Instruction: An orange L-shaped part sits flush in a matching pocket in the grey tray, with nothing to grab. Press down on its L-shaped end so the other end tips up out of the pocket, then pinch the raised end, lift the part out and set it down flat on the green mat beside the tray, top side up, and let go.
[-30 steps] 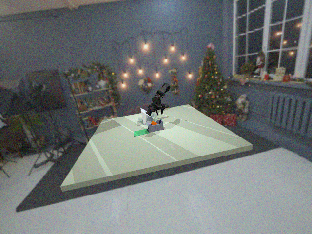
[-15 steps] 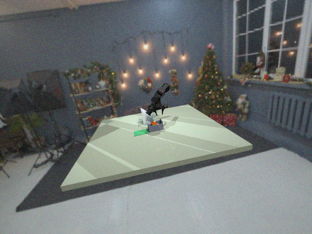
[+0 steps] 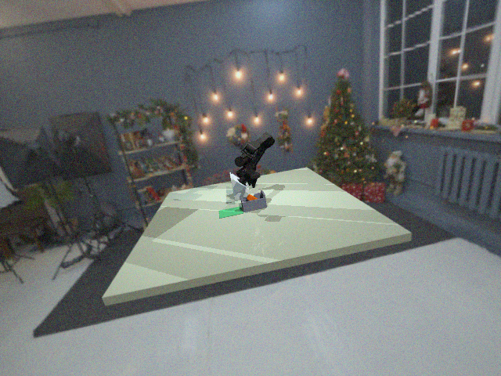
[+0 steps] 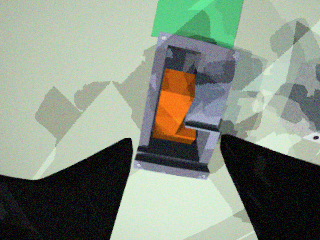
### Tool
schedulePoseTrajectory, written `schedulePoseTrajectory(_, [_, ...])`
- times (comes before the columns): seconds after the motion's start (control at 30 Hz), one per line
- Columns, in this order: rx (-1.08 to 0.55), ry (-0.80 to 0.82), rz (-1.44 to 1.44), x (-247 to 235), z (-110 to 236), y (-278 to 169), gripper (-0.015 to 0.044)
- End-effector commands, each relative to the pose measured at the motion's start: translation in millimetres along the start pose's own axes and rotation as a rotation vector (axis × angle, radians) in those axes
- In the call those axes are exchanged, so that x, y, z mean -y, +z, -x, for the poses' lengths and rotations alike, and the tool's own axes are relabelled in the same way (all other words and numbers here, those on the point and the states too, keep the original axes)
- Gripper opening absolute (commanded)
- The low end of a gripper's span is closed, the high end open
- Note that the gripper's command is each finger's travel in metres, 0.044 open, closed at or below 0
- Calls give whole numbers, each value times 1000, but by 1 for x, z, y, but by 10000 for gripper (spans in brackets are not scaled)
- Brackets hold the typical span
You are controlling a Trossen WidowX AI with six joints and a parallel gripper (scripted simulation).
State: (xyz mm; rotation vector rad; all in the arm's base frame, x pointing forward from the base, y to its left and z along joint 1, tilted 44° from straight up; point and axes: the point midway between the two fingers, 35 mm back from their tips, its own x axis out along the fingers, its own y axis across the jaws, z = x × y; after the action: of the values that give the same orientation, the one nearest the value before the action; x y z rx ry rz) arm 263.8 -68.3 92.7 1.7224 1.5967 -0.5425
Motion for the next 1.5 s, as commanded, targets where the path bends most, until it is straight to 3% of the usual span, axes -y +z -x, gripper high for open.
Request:
schedulePoseTrajectory(0.0, [3,-7,-246,3,0,13,280])
schedulePoseTrajectory(0.33, [2,-6,-246,3,-30,13,280])
schedulePoseTrajectory(1.47, [0,-5,-245,3,-79,13,280])
